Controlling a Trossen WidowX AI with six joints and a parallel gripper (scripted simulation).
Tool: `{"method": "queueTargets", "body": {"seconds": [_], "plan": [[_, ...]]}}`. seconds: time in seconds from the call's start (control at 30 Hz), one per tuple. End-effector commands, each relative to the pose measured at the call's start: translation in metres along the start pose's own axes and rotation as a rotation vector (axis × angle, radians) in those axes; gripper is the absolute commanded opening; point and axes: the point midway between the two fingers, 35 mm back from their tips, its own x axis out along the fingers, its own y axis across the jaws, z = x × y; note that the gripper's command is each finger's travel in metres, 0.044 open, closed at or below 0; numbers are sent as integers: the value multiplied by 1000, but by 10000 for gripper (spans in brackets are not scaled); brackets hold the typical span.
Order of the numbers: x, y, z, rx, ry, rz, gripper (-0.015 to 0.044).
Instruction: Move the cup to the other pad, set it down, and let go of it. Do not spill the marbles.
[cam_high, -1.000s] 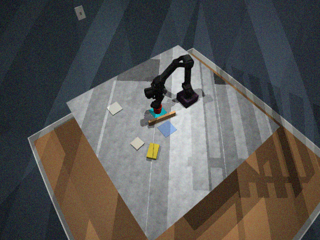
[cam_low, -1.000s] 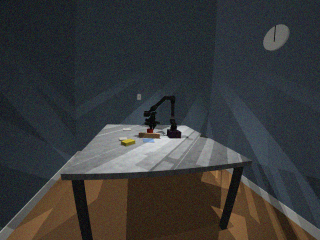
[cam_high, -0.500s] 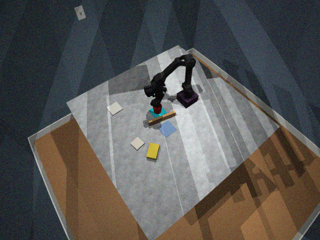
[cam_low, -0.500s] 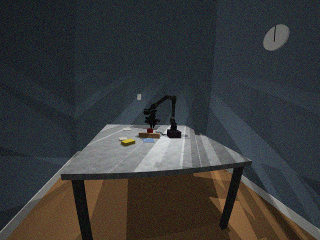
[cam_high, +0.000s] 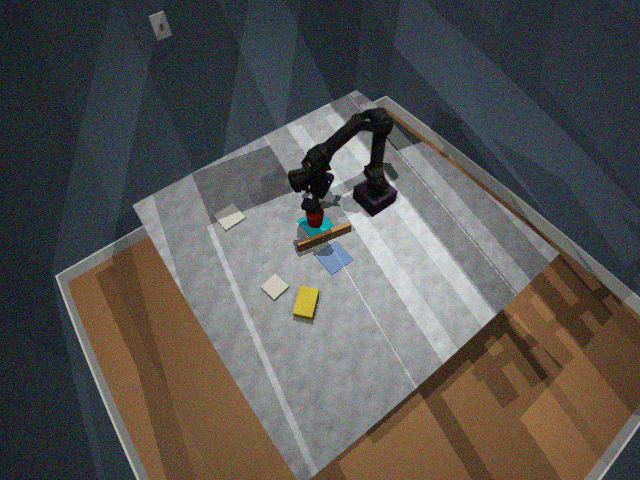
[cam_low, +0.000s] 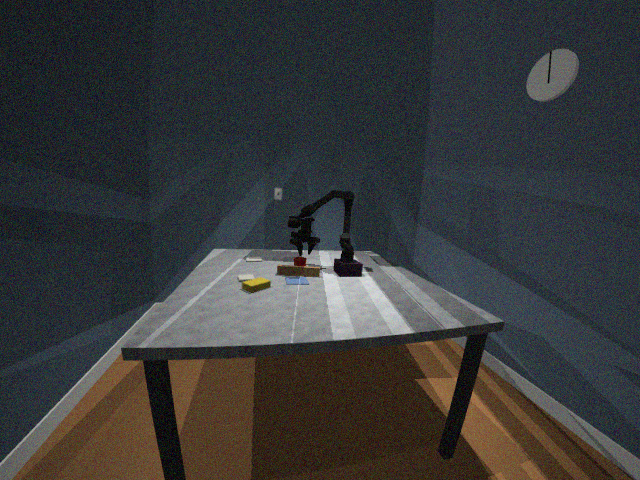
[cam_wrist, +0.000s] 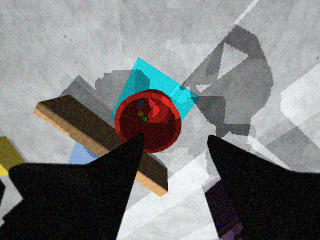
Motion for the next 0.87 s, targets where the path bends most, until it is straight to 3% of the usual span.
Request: {"method": "queueTargets", "body": {"seconds": [0.0, 0.07, 0.57, 0.83], "plan": [[-1, 0, 0, 0, 1, -1, 390], [-6, 0, 0, 0, 0, -1, 440], [-62, 0, -1, 5, -4, 0, 440], [-60, 0, -2, -1, -1, 1, 440]]}}
